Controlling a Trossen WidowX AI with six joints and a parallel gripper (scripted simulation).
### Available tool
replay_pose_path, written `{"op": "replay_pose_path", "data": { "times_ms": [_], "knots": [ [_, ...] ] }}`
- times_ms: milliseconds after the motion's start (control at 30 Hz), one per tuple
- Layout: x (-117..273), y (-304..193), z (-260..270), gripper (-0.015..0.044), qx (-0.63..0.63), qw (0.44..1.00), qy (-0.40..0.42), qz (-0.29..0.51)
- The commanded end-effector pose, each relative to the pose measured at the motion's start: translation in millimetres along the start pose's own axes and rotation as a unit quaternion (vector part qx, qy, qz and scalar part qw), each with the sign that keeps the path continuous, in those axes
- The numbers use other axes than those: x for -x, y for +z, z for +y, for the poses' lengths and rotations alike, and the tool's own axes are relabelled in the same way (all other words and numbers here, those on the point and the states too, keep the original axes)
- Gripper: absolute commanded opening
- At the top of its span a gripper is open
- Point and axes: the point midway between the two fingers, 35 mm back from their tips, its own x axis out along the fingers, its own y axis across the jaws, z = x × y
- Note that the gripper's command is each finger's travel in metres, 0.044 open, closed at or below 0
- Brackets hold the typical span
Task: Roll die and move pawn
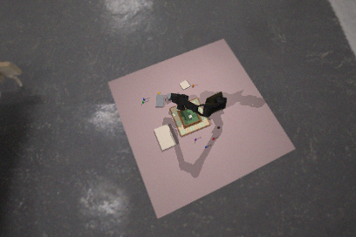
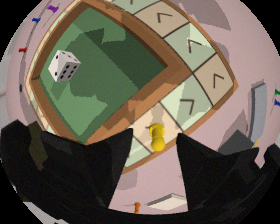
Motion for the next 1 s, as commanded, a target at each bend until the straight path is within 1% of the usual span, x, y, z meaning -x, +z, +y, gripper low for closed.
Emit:
{"op": "replay_pose_path", "data": {
  "times_ms": [0, 67, 167, 300, 367, 567, 767, 800, 967],
  "knots": [
    [25, 0, -3, 0.0315, -0.001, 1.0, -0.004, -0.001],
    [47, 0, -2, 0.0368, -0.003, 1.0, -0.002, -0.002],
    [50, 0, -1, 0.044, -0.003, 1.0, -0.002, -0.002],
    [57, 0, 0, 0.044, -0.007, 1.0, -0.002, -0.001],
    [68, 0, 13, 0.044, -0.038, 0.999, -0.002, -0.001],
    [108, -4, 80, 0.044, -0.182, 0.983, -0.002, 0.0],
    [129, -14, 151, 0.044, -0.323, 0.947, 0.0, 0.0],
    [122, -7, 115, 0.044, -0.253, 0.968, -0.002, -0.001],
    [122, -7, 115, 0.044, -0.253, 0.968, -0.002, -0.001]
  ]
}}
